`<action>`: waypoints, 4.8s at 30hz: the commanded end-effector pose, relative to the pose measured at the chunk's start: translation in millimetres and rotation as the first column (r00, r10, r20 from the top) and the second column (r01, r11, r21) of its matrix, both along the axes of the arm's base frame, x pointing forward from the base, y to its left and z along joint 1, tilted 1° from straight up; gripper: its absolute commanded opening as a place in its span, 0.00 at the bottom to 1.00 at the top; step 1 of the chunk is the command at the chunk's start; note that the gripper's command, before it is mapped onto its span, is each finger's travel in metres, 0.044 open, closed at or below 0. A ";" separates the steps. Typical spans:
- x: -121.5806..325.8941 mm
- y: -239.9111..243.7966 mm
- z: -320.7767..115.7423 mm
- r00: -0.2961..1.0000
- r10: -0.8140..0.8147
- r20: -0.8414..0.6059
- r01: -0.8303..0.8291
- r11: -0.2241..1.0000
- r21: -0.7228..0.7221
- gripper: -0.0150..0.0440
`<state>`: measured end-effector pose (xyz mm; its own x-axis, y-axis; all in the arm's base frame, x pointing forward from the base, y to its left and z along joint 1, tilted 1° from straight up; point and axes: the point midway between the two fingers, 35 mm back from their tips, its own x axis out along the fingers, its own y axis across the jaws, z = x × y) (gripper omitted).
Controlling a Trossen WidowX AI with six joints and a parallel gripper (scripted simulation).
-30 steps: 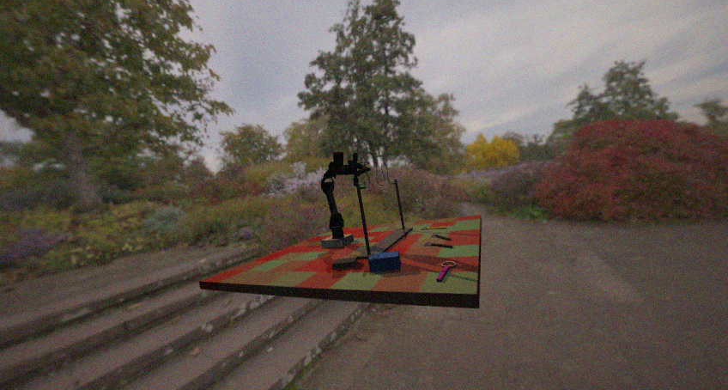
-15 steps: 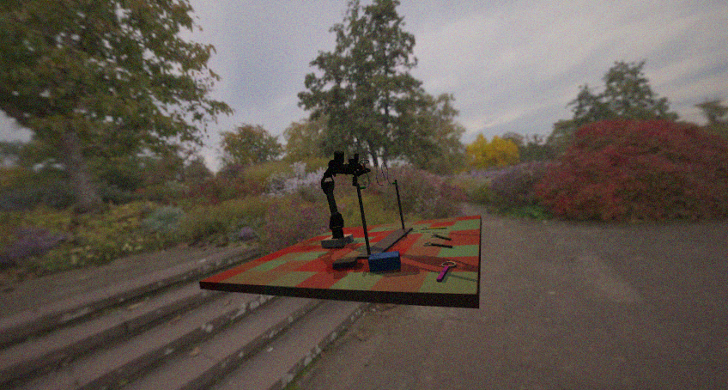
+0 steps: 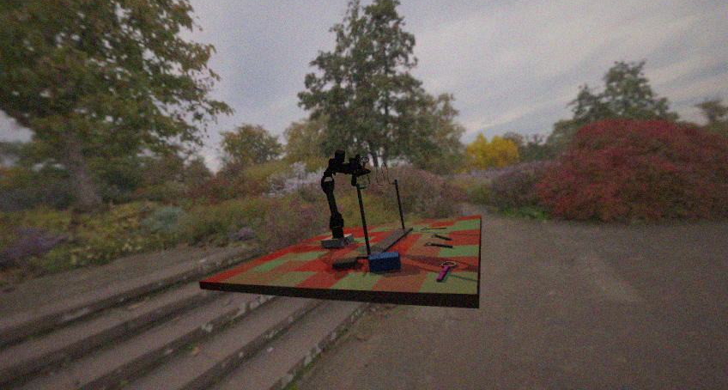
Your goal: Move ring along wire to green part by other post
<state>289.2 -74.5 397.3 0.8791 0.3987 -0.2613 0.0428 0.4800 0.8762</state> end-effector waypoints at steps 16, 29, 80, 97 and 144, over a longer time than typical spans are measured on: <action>-0.1 -4.0 -2.8 1.000 -0.015 -0.007 0.013 0.976 -0.218 0.00; -0.1 -7.6 -6.5 0.999 -0.029 -0.015 0.022 0.932 -0.362 0.00; -0.4 -27.4 -15.1 0.996 -0.092 -0.004 0.045 0.528 -0.848 0.00; -0.7 -34.9 -15.2 0.995 -0.101 0.011 0.045 0.336 -0.941 0.00; -1.5 -53.8 -7.3 0.993 -0.100 0.058 0.032 -0.242 -0.970 0.00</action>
<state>289.1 -127.3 389.1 0.8588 -0.4218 -0.2908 0.1512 0.7511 -0.6427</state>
